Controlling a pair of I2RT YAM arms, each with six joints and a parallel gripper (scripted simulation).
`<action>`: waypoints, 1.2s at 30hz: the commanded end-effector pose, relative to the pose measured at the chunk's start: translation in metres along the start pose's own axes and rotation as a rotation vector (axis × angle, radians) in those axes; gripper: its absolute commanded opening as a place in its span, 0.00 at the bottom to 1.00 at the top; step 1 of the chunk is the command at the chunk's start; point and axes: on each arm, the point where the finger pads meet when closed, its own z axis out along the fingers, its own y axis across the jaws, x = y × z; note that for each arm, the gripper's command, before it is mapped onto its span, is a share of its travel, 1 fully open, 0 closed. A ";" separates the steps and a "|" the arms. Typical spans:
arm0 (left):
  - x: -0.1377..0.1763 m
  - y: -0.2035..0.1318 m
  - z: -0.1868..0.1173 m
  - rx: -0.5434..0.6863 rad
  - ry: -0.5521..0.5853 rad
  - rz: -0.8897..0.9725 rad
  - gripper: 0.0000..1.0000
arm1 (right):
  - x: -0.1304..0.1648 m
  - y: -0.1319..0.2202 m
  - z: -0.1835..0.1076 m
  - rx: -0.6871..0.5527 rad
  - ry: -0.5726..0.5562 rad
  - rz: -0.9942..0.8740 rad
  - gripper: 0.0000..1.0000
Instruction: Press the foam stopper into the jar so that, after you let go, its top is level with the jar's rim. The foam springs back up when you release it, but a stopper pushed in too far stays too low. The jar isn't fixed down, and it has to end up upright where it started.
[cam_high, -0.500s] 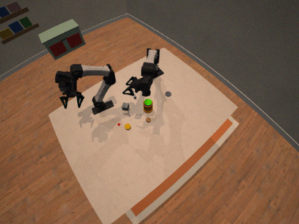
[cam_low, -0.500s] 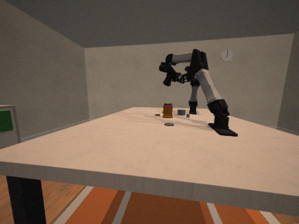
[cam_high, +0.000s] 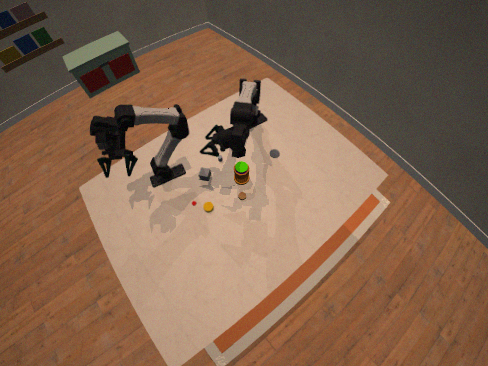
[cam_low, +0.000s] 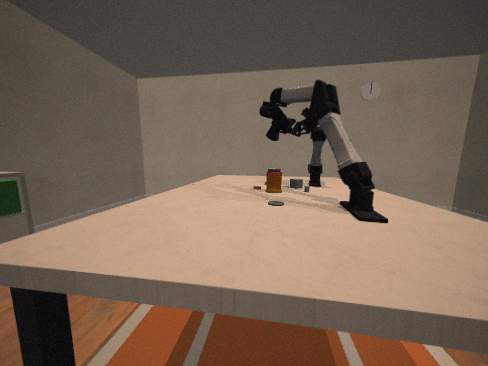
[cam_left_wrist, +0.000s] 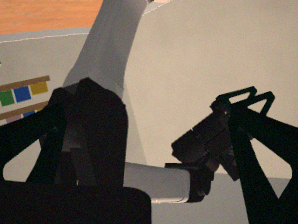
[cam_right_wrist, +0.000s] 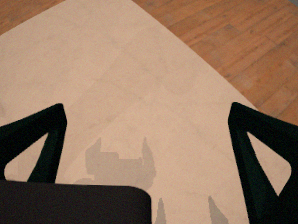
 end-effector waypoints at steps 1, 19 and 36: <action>0.004 0.000 -0.002 0.006 0.002 0.011 1.00 | -0.001 0.000 0.000 0.002 -0.003 -0.005 1.00; 0.004 0.000 -0.002 0.006 0.002 0.011 0.98 | -0.001 0.000 0.000 0.002 -0.003 -0.005 1.00; 0.004 0.000 -0.002 0.006 0.002 0.011 0.98 | -0.001 0.000 0.000 0.002 -0.003 -0.005 0.00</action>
